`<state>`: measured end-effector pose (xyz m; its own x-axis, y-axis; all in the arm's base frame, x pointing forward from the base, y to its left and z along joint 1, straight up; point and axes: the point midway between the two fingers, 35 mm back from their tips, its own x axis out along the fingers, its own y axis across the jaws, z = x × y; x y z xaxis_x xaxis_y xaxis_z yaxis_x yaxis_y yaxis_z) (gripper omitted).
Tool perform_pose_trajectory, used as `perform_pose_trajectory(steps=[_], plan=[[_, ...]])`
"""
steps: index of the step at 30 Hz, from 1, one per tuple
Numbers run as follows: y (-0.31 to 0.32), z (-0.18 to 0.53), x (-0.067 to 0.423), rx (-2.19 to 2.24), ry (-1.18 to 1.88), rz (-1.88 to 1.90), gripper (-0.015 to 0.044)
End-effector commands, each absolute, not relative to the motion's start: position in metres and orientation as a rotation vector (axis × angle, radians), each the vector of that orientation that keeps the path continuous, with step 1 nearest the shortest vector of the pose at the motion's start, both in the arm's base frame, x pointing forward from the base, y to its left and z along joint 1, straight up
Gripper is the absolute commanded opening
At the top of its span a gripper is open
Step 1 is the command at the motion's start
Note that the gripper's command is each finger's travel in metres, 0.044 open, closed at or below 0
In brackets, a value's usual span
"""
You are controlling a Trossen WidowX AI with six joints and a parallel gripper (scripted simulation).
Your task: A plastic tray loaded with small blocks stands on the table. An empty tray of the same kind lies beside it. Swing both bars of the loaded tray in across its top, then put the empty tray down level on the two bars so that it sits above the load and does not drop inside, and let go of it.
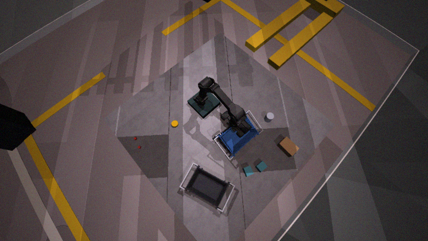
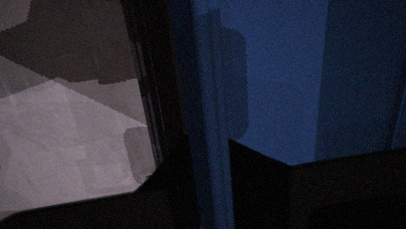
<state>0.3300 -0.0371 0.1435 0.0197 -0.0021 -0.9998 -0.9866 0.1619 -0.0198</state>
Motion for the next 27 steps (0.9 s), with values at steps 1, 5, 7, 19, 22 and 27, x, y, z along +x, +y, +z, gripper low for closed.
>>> perform_pose_trajectory(steps=[1, 5, 7, 19, 22, 27], plan=[[-0.037, 0.140, 0.331, -1.105, 1.257, 1.061, 0.0000], [-0.037, 0.135, 0.331, -1.105, 1.257, 1.062, 0.0000], [-0.037, 0.132, 0.331, -1.105, 1.257, 1.062, 0.0000], [-0.036, 0.126, 0.325, -1.104, 1.258, 1.062, 0.0000], [-0.036, 0.124, 0.323, -1.104, 1.258, 1.062, 0.0000], [-0.035, 0.120, 0.320, -1.104, 1.258, 1.062, 0.0000]])
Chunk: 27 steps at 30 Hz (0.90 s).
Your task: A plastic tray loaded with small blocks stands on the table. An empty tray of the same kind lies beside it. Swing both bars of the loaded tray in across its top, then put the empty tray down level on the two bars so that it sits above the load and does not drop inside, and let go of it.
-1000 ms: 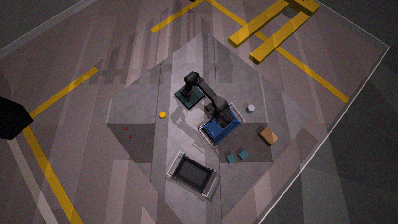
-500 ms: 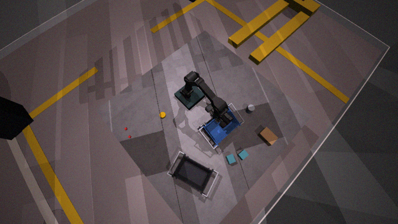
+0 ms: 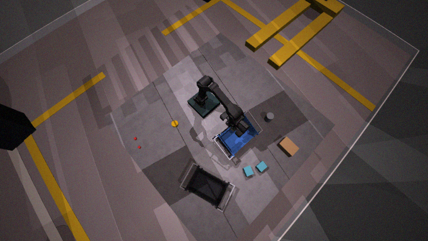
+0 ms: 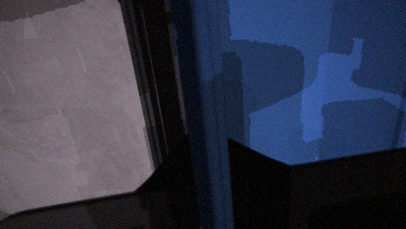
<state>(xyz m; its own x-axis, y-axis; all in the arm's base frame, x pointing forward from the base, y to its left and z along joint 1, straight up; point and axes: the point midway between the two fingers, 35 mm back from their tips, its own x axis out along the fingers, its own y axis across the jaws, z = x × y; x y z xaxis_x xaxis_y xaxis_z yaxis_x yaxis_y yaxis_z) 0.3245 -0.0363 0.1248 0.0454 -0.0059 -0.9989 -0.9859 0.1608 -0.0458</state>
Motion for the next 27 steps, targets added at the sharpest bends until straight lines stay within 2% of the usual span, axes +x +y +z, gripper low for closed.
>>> perform_pose_trajectory(steps=[1, 27], plan=[[-0.035, 0.120, 0.320, -1.104, 1.258, 1.062, 0.0000], [-0.034, 0.110, 0.314, -1.104, 1.259, 1.063, 0.0000]])
